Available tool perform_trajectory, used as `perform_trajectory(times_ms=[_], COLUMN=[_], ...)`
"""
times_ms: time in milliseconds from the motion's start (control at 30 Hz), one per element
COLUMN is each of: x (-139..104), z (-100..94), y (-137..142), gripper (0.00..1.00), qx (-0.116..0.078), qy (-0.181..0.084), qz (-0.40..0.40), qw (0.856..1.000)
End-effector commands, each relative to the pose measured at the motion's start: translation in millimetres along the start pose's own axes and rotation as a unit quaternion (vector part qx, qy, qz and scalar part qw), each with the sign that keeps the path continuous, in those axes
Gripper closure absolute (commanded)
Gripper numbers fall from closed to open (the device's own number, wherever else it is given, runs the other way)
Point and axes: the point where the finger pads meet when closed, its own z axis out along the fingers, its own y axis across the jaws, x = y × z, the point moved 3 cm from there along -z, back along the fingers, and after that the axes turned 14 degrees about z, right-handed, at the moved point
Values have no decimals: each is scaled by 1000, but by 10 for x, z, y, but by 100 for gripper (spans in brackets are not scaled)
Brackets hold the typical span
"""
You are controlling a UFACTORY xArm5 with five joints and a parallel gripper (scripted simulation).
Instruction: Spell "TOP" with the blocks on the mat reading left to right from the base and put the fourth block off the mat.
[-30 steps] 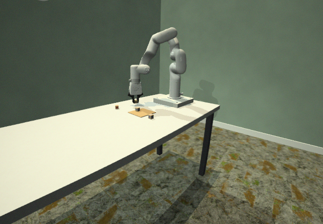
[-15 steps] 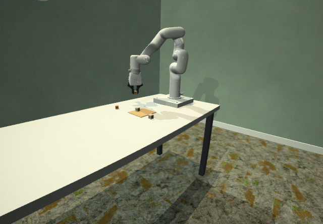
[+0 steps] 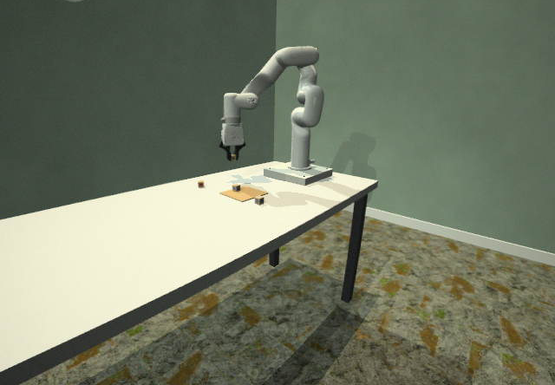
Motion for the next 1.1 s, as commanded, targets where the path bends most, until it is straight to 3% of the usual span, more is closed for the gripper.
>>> perform_trajectory(times_ms=[0, 300, 333, 533, 800, 867, 900, 1067], x=[-164, -383, -479, -658, -921, -921, -1018, -1167], z=[-22, -35, -40, -50, -63, -63, -68, -75], y=[-27, -33, -32, -23, 7, 7, 23, 53], gripper=[79, 79, 79, 79, 79, 79, 79, 79], qx=[2, 3, 3, 4, 5, 5, 5, 6], qy=[0, 0, 0, 0, 0, 0, 0, 0], qz=[-70, -163, -203, -276, -380, -380, -417, -472], qw=[998, 987, 979, 961, 925, 925, 909, 882])
